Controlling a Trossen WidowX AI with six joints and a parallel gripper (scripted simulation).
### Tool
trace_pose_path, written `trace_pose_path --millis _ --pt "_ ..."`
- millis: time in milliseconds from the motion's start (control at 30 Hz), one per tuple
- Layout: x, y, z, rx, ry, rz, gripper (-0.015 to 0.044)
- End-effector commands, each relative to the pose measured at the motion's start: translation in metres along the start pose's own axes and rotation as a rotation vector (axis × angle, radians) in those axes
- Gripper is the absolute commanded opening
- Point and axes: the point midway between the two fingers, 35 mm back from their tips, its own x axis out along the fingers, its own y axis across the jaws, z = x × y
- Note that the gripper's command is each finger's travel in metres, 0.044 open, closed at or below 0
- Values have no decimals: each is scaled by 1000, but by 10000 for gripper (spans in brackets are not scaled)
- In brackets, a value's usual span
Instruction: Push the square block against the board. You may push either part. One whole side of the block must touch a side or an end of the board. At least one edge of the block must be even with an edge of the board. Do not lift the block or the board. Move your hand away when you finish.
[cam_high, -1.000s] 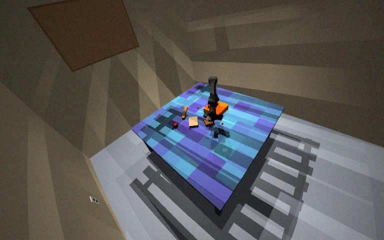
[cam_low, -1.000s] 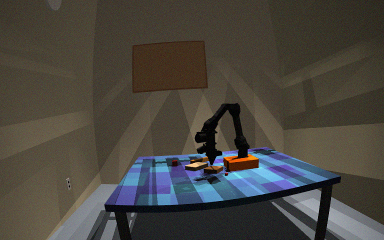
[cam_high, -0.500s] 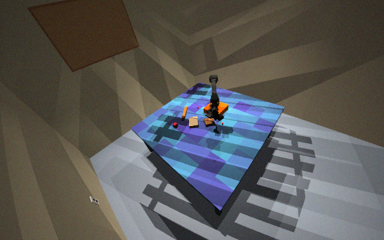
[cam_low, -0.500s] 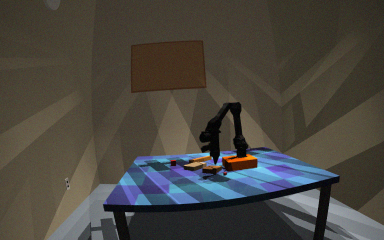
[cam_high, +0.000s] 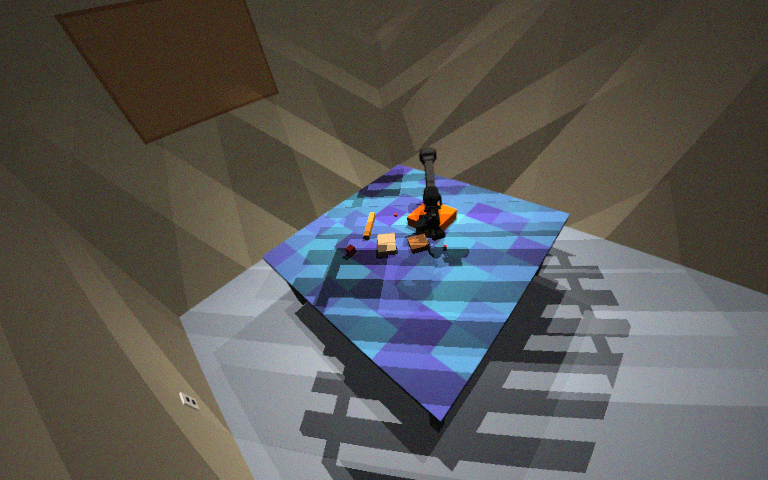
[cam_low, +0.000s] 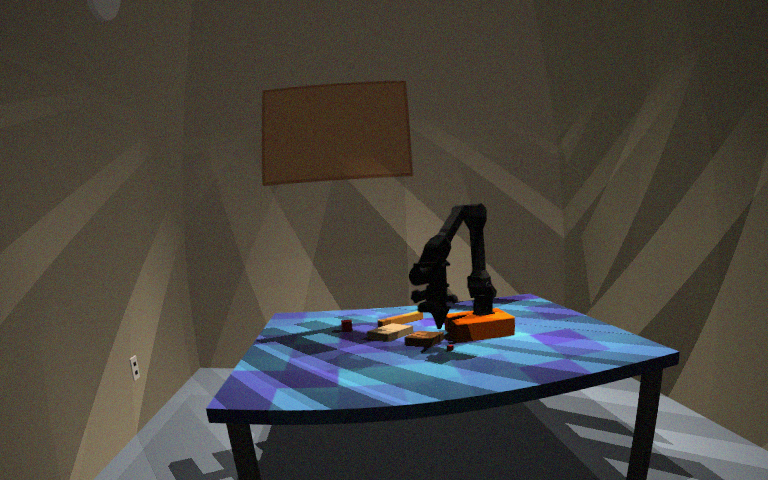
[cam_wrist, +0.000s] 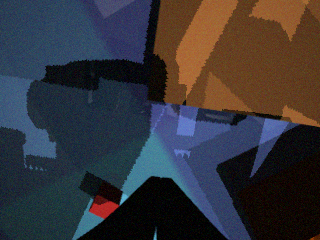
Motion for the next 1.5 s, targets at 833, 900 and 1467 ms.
trace_pose_path --millis 833,900,1467 --pt "57 -2 11 28 -1 -4 0" --pt "57 -2 12 28 -1 -4 0" --pt "56 -1 29 28 -3 -4 0"
